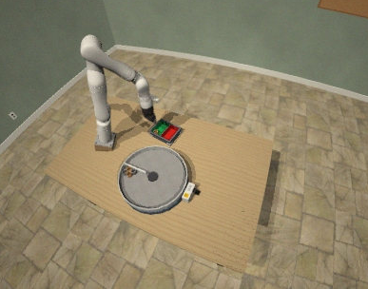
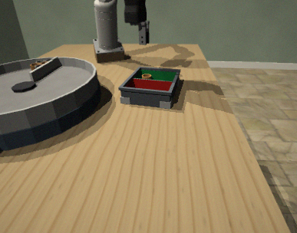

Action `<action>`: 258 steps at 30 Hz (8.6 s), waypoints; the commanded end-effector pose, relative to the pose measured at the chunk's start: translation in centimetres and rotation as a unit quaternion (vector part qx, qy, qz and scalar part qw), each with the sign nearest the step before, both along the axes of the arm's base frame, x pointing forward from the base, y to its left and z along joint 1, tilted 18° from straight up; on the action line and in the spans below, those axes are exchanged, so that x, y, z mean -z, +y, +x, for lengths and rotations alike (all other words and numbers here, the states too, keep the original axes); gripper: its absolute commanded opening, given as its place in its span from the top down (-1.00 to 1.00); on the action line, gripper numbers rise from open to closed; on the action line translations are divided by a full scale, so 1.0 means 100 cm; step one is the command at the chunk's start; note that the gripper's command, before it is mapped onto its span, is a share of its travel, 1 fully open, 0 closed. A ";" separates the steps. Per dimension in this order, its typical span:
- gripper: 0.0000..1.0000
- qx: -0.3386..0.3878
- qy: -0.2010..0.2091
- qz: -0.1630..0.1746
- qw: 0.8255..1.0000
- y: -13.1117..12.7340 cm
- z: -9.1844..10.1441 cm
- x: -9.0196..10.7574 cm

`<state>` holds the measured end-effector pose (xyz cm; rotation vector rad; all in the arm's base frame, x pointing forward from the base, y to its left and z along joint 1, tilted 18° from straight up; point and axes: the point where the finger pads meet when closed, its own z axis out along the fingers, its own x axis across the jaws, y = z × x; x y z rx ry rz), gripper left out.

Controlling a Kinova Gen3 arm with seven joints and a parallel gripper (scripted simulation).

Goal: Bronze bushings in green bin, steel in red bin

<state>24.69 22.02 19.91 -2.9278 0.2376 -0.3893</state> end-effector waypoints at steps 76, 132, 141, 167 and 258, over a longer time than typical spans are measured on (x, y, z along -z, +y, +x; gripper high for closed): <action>0.21 0.000 -0.001 0.001 1.000 -0.115 0.029 0.015; 0.21 -0.001 -0.002 0.001 1.000 -0.346 0.087 0.044; 0.21 0.000 -0.002 0.001 1.000 -0.346 0.087 0.047; 0.21 0.000 -0.001 0.001 1.000 -0.340 0.098 0.086; 1.00 0.000 -0.002 0.000 1.000 -0.335 0.106 0.111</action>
